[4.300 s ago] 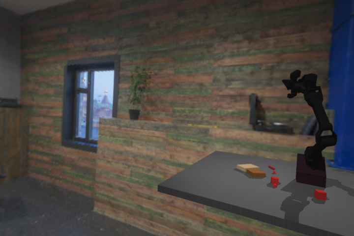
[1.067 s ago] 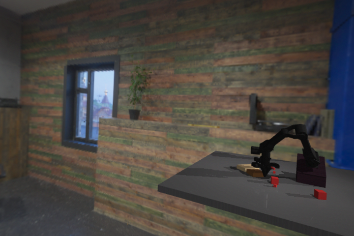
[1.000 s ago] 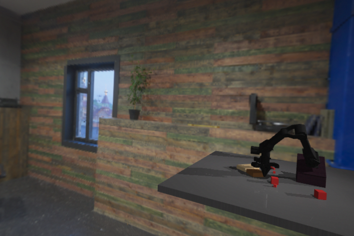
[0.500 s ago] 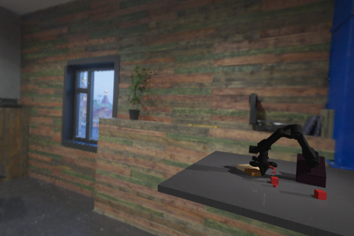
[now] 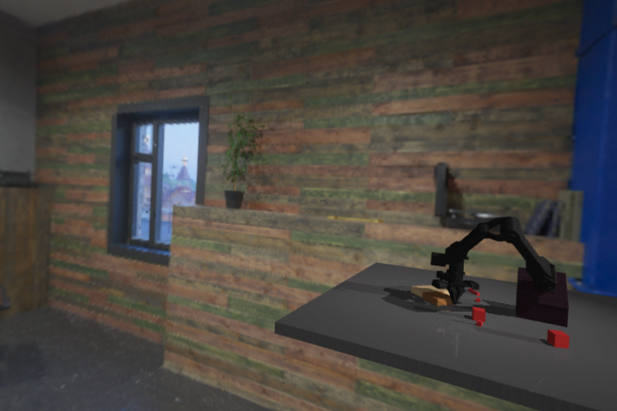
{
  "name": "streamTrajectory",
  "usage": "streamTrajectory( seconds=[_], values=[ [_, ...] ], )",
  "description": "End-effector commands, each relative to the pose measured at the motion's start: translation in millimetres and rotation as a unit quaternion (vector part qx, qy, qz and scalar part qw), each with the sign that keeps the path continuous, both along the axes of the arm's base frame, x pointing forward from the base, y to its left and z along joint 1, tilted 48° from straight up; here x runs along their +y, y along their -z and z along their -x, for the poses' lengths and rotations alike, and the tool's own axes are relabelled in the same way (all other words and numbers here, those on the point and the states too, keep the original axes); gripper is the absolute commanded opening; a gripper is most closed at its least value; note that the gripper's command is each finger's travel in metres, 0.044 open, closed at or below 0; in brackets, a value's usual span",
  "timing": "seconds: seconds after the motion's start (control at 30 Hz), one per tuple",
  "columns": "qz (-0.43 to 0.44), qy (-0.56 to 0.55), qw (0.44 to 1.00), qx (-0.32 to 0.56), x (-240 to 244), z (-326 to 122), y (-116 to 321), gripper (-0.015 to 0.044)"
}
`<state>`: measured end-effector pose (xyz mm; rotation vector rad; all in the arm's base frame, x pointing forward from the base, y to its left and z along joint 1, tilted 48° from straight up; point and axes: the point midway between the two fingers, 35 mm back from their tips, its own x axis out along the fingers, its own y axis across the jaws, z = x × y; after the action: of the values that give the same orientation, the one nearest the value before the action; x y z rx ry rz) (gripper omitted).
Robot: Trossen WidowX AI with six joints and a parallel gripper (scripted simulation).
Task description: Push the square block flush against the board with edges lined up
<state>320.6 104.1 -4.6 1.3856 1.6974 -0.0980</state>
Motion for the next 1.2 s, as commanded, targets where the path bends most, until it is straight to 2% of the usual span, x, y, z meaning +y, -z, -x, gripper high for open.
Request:
streamTrajectory(
  seconds=[0.0, 1.17],
  values=[
    [0.002, -0.001, 1.000, -0.002, -4.0, -5.8, 4.2, 0.0000],
    [0.000, -0.001, 1.000, -0.001, 21.6, 19.3, -21.1, 0.0000]
  ],
)
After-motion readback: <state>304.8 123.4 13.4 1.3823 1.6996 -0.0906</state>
